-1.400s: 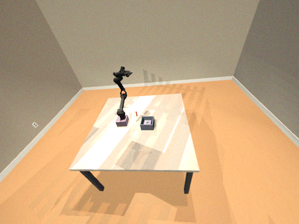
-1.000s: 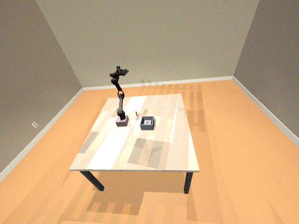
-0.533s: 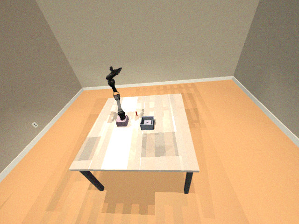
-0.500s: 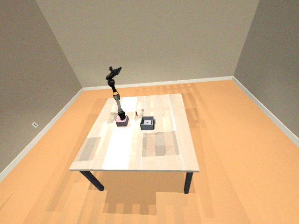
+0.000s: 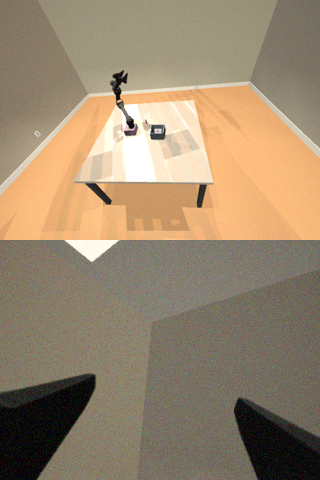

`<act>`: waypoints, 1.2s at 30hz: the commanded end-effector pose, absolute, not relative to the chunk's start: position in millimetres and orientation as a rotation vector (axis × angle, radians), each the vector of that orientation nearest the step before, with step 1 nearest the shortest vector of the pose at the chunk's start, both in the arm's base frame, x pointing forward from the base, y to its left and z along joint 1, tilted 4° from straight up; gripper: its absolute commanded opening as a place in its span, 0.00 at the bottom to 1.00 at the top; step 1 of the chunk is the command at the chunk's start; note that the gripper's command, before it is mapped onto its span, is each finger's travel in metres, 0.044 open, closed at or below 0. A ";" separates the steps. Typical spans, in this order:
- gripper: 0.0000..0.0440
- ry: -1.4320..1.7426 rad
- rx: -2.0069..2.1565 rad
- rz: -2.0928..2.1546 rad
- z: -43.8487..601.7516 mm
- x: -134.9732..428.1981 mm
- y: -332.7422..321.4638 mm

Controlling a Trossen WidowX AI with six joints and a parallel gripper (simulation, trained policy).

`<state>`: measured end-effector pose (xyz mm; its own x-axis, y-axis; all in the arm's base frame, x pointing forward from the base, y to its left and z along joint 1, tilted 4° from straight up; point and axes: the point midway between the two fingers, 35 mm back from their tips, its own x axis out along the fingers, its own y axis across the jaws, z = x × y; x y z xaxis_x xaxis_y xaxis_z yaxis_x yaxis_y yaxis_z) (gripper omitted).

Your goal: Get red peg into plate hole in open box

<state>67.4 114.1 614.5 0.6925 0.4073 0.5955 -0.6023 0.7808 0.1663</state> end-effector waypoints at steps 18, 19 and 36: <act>1.00 -0.463 1.096 0.526 575.0 155.1 -0.6; 1.00 -0.450 1.128 0.515 570.4 161.1 -4.2; 1.00 -0.095 1.547 0.226 455.4 260.8 -22.3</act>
<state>242.3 -24.6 484.6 0.9493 0.0832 0.3031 -0.3078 0.0509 0.9501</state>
